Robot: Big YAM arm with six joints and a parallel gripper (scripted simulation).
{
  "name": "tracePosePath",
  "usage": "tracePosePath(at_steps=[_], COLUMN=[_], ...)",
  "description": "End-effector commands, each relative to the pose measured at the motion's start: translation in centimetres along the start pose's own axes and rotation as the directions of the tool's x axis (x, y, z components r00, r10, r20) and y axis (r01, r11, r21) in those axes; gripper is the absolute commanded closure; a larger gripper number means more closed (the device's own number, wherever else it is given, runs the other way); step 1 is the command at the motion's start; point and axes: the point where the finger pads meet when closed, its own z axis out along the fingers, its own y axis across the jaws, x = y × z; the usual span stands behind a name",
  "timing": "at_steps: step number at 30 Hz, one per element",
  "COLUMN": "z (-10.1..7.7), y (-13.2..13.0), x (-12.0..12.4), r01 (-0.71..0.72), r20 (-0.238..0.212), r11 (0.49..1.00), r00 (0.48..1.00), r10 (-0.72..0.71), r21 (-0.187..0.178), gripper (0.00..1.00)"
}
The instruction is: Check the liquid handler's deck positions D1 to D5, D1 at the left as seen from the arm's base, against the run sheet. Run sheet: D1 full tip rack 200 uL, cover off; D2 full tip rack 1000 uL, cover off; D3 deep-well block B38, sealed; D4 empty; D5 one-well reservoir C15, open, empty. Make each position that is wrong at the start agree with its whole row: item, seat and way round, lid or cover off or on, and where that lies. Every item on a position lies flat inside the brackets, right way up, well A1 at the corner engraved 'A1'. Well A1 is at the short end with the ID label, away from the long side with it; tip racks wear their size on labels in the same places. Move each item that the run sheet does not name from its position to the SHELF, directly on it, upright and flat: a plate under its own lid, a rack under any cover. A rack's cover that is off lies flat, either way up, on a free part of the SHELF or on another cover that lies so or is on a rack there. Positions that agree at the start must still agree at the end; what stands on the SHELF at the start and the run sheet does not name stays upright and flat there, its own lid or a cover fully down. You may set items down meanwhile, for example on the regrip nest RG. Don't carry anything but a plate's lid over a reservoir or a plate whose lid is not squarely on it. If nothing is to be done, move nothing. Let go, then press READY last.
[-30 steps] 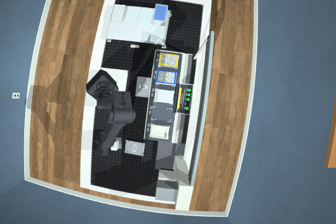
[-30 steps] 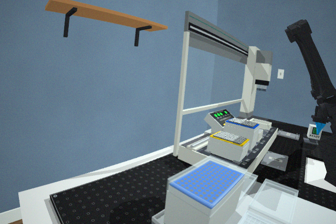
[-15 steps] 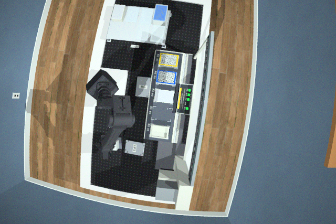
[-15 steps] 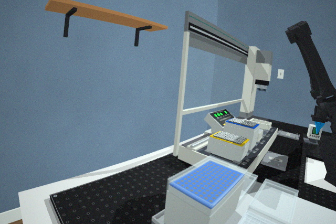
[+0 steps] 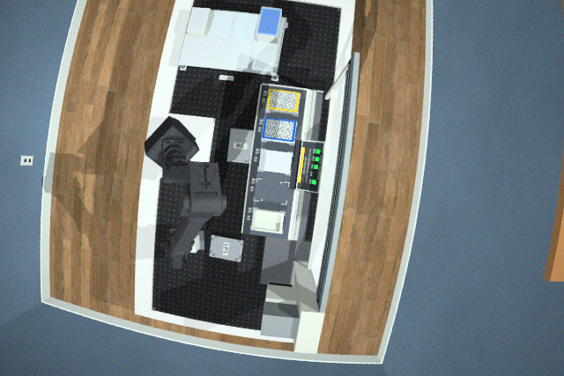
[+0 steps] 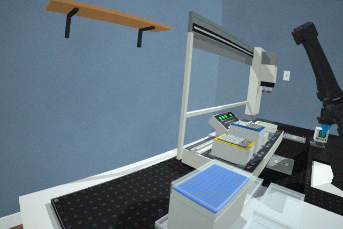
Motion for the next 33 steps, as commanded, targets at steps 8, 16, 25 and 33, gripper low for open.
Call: tracePosePath(at_steps=[8, 16, 25, 33], z=[-0.3, -0.3, -0.2, -0.2], y=[0.6, 0.6, 0.6, 0.6], x=[-1.9, -2.2, -2.6, -2.8], r01=[0.012, 0.014, 0.014, 0.015], r20=[0.01, 0.015, 0.017, 0.019], r11=[1.0, 1.0, 1.0, 1.0], r00=[1.0, 1.0, 1.0, 1.0], r10=[-0.012, -0.014, -0.014, -0.015], r21=[-0.002, -0.002, -0.002, -0.001], gripper=[1.0, 1.0, 1.0, 1.0])
